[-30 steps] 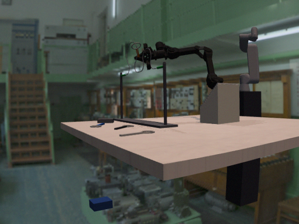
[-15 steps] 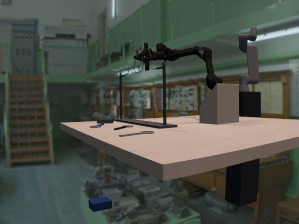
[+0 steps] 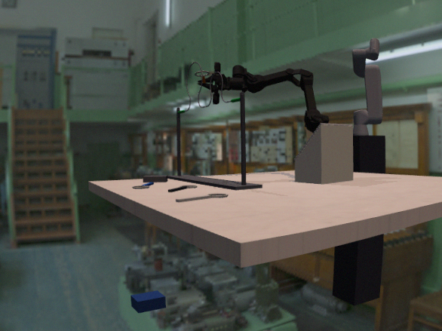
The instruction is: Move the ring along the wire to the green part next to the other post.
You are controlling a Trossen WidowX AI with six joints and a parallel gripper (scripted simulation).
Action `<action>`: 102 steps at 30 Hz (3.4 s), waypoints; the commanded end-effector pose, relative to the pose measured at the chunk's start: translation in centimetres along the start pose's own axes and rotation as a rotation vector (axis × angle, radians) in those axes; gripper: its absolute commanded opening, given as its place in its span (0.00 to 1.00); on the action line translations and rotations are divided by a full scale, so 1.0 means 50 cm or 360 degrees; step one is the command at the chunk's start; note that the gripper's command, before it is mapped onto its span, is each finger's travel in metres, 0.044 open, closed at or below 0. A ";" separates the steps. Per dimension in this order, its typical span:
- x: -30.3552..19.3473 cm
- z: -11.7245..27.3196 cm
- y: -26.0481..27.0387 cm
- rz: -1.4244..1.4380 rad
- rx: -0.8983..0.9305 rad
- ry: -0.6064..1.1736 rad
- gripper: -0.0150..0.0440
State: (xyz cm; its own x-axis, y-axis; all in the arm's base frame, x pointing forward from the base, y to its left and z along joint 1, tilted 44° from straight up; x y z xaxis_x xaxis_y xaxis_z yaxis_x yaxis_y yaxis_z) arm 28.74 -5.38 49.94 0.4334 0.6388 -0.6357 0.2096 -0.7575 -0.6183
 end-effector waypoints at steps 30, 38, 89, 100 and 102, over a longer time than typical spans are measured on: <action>0.000 -0.004 0.000 0.0559 -0.0318 0.0000 0.00; -0.001 -0.005 -0.001 0.0697 -0.0398 0.0004 0.00; -0.035 -0.026 0.061 0.0895 -0.0514 0.0020 0.00; -0.044 -0.032 0.113 0.0616 -0.0351 0.0017 0.00; -0.044 -0.032 0.121 0.0572 -0.0325 0.0016 0.00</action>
State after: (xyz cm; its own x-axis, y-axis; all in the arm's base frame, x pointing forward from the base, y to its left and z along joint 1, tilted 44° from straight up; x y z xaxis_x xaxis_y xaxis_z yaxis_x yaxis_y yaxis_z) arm 29.95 -10.84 49.10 0.5362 0.2861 -0.7941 0.2173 -0.9559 -0.1977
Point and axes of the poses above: the point midway between the two fingers, 35 mm back from their tips, its own z axis back along the fingers, its own y axis across the jaws, x = y × z, the point moved 5 cm from there along z, back along the fingers, and after that the axes turned 15 degrees about z, right-handed, at the moved point
